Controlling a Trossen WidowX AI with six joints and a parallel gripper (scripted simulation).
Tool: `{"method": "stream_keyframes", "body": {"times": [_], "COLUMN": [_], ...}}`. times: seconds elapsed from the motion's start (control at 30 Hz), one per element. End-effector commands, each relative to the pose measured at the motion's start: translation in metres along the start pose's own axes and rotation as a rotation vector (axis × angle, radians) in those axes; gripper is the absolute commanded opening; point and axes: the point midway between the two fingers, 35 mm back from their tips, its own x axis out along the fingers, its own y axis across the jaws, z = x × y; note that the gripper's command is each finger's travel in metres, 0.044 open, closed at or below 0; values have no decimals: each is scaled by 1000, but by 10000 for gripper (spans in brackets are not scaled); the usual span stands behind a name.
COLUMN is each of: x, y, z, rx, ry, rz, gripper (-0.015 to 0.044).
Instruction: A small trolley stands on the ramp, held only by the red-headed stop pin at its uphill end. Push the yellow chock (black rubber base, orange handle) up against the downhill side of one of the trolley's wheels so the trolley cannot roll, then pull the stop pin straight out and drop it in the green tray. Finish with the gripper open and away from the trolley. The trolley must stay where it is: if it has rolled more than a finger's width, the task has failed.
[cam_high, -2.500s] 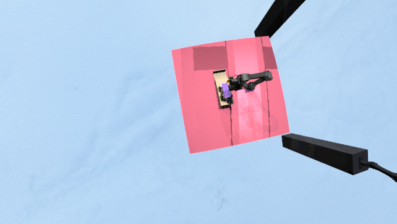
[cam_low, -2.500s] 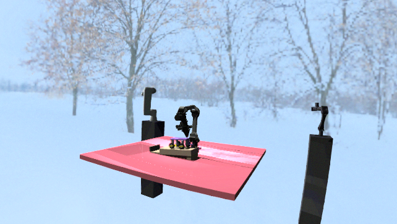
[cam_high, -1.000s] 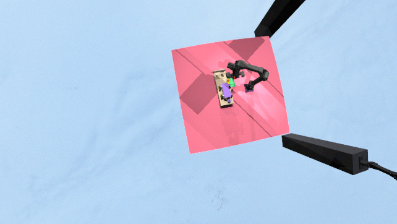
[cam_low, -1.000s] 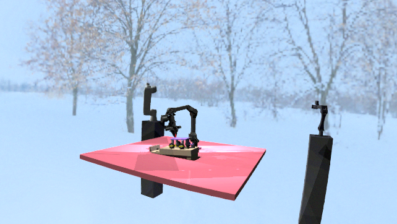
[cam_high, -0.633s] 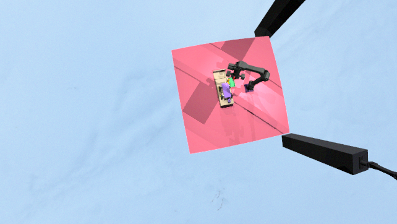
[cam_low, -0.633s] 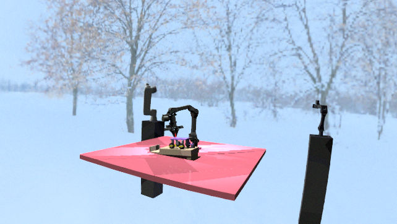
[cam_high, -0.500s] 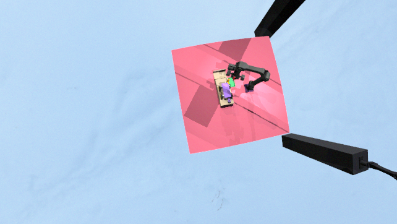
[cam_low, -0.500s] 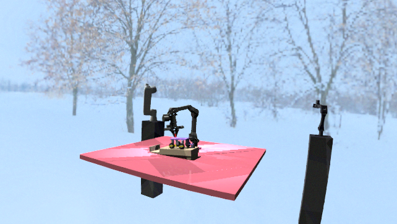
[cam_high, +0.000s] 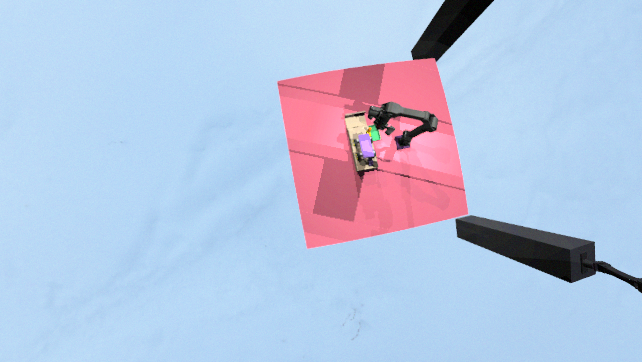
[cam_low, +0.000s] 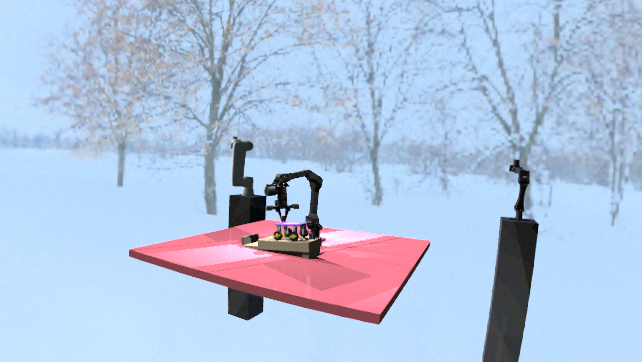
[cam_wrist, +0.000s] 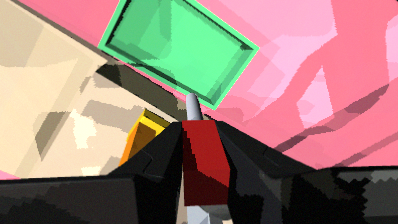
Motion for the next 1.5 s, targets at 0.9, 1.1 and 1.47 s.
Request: {"method": "stream_keyframes", "body": {"times": [0.9, 1.1, 1.47], "x": [7, 18, 35], "y": [-5, -9, -3], "z": [3, 11, 14], "rx": [558, 559, 554], "ry": [-38, -39, -79], "rz": [106, 105, 231], "gripper": [0, 0, 0]}}
